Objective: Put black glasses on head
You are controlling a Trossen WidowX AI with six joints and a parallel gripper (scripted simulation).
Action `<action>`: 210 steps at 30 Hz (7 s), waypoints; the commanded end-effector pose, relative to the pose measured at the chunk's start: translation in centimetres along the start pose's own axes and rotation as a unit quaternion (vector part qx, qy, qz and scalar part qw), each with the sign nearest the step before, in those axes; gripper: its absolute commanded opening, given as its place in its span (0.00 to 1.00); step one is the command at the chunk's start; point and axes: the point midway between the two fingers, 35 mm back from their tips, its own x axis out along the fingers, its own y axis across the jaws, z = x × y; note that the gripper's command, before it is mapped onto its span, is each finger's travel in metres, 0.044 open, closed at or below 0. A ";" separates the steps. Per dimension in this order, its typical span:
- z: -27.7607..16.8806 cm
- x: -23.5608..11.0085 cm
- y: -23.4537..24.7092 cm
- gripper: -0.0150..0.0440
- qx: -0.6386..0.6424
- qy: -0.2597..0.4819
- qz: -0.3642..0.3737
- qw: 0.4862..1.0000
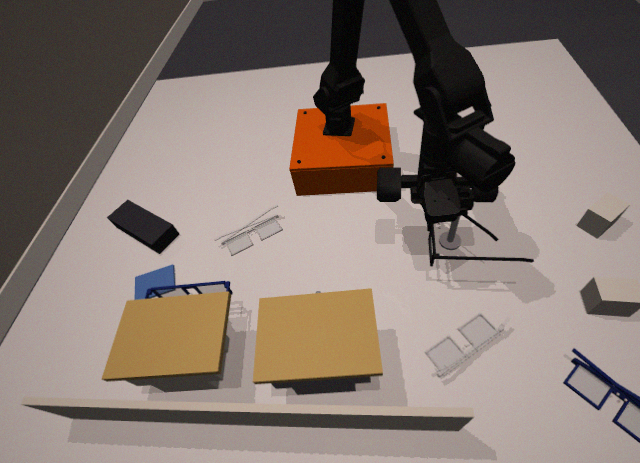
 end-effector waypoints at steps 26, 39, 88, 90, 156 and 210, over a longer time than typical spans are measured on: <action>1.5 0.0 -1.4 0.25 -0.001 0.000 0.000 1.000; 2.4 0.0 -2.0 0.25 -0.001 -0.001 0.000 1.000; 4.8 0.0 -2.8 0.25 -0.001 -0.002 -0.001 1.000; 4.7 0.0 -2.8 0.25 -0.001 -0.002 -0.001 1.000; 1.2 -6.0 -16.4 0.25 -0.001 0.000 -0.006 1.000; 1.7 -0.3 -16.6 0.25 -0.001 -0.001 -0.006 1.000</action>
